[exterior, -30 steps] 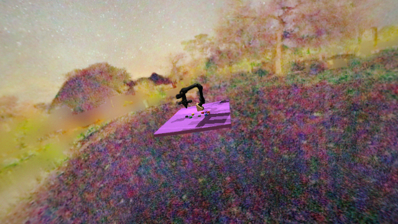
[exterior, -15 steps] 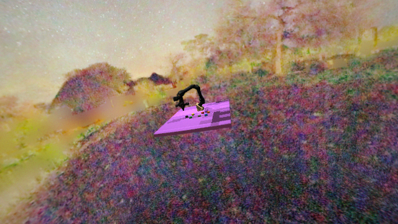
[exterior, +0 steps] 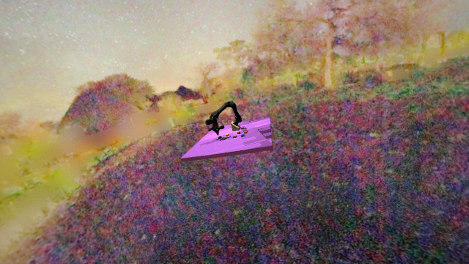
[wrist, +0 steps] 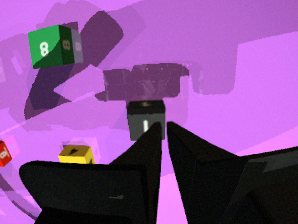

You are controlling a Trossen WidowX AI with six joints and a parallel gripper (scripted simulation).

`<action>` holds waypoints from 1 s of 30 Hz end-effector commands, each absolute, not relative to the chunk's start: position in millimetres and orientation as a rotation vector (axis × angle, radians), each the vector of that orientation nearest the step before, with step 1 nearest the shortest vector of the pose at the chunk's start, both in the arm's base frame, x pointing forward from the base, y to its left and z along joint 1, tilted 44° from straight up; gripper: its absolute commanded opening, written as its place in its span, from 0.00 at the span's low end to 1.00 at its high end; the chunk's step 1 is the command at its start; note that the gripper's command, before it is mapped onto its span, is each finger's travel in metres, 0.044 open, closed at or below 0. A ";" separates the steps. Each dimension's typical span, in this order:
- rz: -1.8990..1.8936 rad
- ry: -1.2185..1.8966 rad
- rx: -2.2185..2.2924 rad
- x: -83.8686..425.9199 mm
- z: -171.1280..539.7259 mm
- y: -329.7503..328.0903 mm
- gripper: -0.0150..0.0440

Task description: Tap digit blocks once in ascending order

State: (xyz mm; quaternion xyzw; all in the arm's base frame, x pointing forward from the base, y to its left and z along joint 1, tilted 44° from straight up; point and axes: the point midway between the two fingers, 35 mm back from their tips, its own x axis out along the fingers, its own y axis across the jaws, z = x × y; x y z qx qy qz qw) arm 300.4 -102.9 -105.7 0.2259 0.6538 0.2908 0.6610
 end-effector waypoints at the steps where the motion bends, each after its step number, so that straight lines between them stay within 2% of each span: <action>1: 0.662 1.487 0.525 297.2 -112.5 -94.9 0.29; 19: 0.662 1.487 0.526 296.4 -123.1 -84.3 0.29; 30: 0.659 1.488 0.524 300.1 -85.4 -122.6 0.29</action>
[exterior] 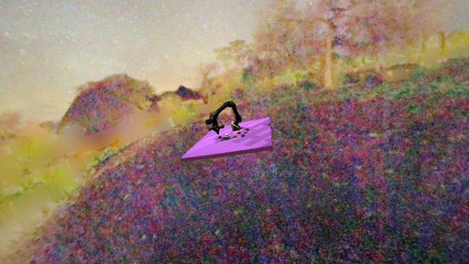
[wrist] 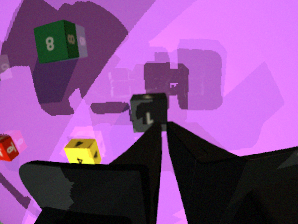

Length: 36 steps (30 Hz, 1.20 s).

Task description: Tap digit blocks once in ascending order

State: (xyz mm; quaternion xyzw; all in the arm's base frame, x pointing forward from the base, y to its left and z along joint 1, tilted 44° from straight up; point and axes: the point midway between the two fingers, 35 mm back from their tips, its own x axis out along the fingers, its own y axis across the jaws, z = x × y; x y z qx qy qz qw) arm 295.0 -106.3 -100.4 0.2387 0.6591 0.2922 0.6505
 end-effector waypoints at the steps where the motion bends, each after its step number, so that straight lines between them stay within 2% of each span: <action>1: 0.659 1.488 0.523 301.0 -73.6 -134.2 0.29; 4: 0.659 1.489 0.523 300.0 -44.9 -159.8 0.29; 9: 0.659 1.490 0.524 299.0 -41.6 -160.7 0.29; 20: 0.662 1.493 0.530 241.0 18.5 -98.4 0.29; 26: 0.662 1.493 0.530 240.1 17.1 -95.6 0.29; 32: 0.664 1.491 0.531 237.5 -37.3 -42.7 0.29; 36: 0.665 1.491 0.532 237.0 -39.0 -40.8 0.29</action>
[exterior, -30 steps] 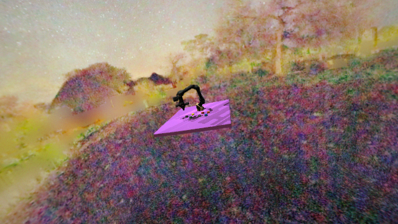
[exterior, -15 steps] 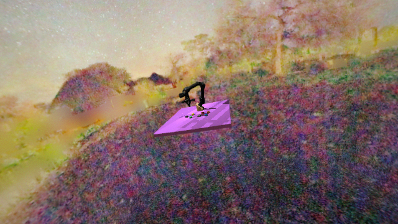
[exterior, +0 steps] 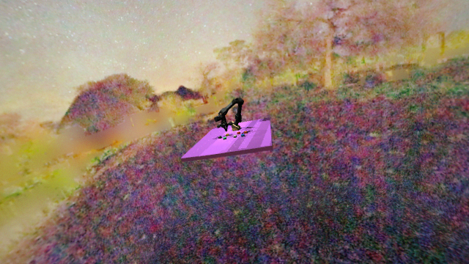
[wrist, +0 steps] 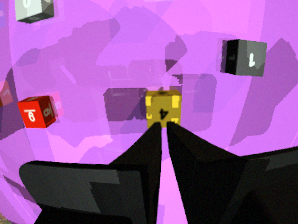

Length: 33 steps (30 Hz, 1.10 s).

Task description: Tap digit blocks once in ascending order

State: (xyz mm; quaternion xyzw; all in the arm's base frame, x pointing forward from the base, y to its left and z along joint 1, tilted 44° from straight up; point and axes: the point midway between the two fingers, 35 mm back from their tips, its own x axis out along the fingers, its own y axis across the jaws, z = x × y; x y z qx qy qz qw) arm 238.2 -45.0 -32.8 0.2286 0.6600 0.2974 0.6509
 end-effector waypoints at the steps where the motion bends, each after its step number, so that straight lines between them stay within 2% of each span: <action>1: 0.665 1.491 0.532 237.0 -39.2 -40.6 0.29; 28: 0.666 1.491 0.532 235.9 -60.6 -19.7 0.29; 33: 0.665 1.491 0.532 237.0 -39.0 -40.8 0.29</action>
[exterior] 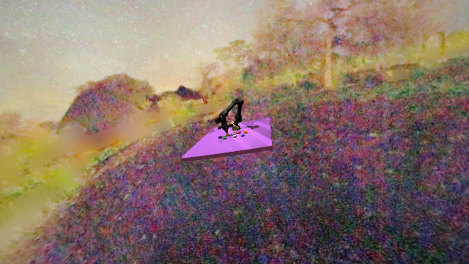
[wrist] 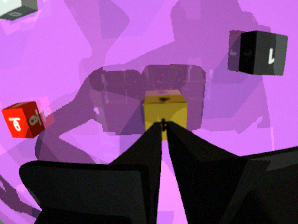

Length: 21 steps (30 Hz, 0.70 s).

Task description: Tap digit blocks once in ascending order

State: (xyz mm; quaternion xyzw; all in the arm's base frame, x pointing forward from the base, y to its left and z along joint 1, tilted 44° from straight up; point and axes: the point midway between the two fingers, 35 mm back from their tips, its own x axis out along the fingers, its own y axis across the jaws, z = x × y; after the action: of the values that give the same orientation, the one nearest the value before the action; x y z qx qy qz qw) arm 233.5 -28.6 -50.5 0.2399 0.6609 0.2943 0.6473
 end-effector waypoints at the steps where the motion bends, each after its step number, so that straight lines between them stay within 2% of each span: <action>1: 0.665 1.491 0.532 237.0 -39.0 -40.8 0.29; 5: 0.663 1.491 0.531 238.7 -32.2 -48.5 0.29; 11: 0.662 1.493 0.530 239.8 19.2 -97.3 0.29; 17: 0.658 1.494 0.527 244.7 22.1 -95.3 0.29; 21: 0.636 1.491 0.504 282.0 47.3 -73.9 0.29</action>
State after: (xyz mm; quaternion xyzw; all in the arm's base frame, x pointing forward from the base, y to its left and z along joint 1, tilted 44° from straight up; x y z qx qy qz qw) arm 253.6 -89.2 25.4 0.2380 0.6644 0.2829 0.6495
